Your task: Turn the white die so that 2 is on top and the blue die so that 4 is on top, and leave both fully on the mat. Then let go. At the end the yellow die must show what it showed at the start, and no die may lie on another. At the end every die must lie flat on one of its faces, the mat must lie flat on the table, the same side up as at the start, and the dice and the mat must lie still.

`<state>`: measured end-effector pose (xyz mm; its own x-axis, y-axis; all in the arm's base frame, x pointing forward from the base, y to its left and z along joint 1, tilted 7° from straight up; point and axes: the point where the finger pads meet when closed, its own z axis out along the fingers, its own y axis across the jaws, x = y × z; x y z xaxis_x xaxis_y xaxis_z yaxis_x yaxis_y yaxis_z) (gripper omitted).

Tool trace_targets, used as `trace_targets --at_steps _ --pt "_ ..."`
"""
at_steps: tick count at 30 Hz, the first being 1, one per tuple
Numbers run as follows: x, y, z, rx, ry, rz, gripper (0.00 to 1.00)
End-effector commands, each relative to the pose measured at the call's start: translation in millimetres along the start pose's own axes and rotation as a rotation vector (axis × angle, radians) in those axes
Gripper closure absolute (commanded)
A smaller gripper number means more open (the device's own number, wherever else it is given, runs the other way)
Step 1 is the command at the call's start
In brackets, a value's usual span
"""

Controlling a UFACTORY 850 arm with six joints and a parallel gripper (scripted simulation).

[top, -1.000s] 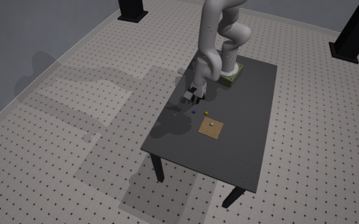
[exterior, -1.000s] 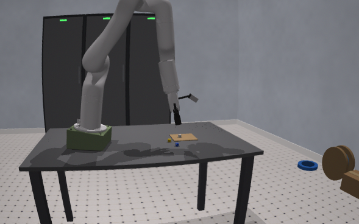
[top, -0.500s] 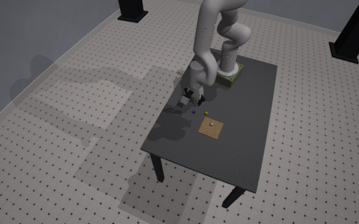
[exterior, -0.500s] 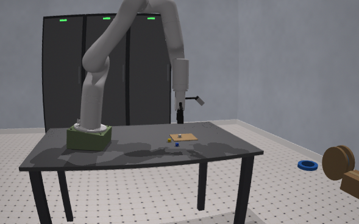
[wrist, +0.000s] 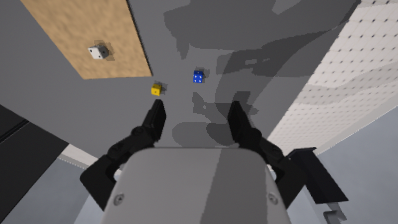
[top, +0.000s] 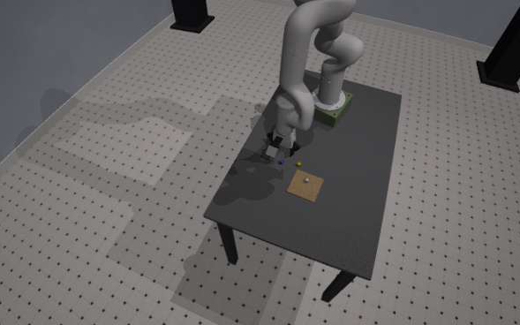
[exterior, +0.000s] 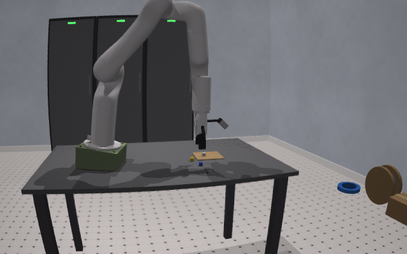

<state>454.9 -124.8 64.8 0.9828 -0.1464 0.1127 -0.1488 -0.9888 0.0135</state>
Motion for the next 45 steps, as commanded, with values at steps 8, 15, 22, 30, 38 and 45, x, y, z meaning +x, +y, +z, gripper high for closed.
trace_targets --at_steps 8,15,22,30,38,45 --pt "1.7 0.0 6.2 -0.003 0.007 -0.018 0.69" --pt "1.7 0.0 6.2 -0.003 0.007 -0.018 0.69" --pt "1.7 0.0 6.2 -0.003 0.007 -0.018 0.69" --pt "1.7 0.0 6.2 -0.003 0.007 -0.018 0.69" --pt "1.7 0.0 6.6 -0.003 0.007 -0.018 0.69" --pt "1.7 0.1 12.1 -0.003 0.007 -0.018 0.69"
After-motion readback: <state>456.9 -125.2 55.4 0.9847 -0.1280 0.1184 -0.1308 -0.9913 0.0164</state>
